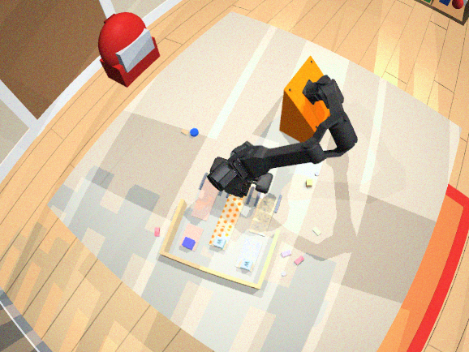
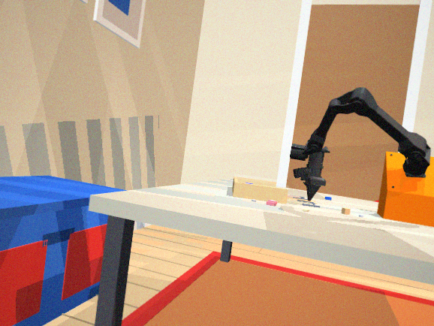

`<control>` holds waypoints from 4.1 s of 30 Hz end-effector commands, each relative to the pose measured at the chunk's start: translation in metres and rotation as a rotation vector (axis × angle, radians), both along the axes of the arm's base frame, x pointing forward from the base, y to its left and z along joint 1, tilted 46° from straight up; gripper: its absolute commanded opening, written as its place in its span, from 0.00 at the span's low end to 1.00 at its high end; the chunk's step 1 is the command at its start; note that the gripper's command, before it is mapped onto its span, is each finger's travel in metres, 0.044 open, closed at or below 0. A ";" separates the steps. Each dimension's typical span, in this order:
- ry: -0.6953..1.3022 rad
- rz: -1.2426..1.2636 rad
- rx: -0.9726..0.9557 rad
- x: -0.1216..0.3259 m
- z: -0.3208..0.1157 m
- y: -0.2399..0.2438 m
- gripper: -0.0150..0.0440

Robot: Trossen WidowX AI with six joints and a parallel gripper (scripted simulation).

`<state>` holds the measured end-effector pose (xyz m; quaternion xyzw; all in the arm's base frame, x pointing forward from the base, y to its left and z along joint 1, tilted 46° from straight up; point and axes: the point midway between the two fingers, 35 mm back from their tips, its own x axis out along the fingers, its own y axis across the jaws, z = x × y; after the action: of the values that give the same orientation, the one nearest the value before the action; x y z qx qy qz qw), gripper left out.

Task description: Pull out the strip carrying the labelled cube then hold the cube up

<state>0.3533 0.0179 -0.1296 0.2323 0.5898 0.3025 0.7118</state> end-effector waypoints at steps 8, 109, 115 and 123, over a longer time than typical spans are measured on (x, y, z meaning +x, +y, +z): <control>0.016 0.009 -0.001 -0.024 -0.007 0.002 0.25; 0.021 0.009 -0.002 -0.142 -0.032 -0.005 0.25; 0.021 0.009 -0.002 -0.142 -0.032 -0.005 0.25; 0.021 0.009 -0.002 -0.142 -0.032 -0.005 0.25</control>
<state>0.2201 0.0091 -0.1592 0.2317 0.5889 0.3007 0.7135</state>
